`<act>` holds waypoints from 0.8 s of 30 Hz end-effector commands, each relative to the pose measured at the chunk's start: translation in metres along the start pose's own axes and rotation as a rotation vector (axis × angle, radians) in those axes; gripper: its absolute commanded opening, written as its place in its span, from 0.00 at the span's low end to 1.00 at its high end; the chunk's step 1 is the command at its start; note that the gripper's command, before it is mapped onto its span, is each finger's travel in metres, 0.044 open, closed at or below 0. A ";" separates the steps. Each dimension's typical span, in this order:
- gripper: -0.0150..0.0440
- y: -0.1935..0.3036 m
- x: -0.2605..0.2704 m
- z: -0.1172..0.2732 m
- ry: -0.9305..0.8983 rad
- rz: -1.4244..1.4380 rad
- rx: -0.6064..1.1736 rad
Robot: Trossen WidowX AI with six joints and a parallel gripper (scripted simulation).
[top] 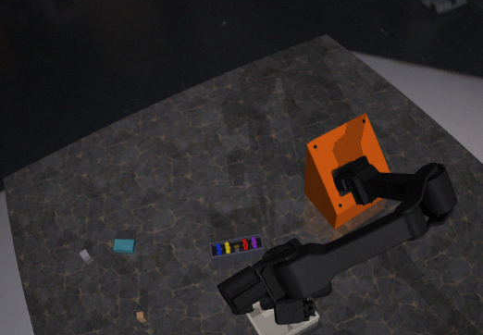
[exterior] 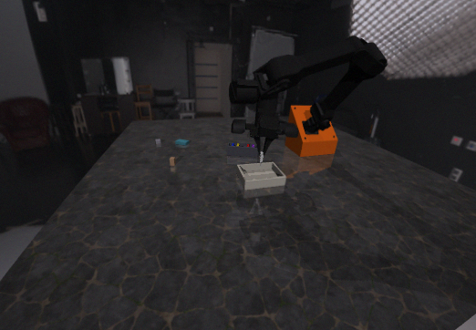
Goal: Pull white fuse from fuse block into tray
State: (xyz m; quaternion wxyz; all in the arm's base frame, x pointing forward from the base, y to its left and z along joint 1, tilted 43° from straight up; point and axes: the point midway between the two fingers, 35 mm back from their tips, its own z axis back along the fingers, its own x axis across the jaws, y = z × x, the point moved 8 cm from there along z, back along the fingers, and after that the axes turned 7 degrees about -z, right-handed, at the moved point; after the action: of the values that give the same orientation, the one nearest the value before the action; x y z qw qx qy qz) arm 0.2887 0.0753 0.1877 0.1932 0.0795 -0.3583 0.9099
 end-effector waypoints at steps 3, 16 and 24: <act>0.25 0.000 0.001 -0.012 -0.007 -0.006 0.001; 0.25 0.001 0.002 -0.030 -0.008 -0.006 -0.001; 0.52 0.000 0.001 -0.027 -0.005 0.000 -0.004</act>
State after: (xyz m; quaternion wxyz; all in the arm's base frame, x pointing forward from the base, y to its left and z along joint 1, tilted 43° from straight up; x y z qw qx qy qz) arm 0.2872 0.0941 0.1685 0.1928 0.0821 -0.3607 0.9088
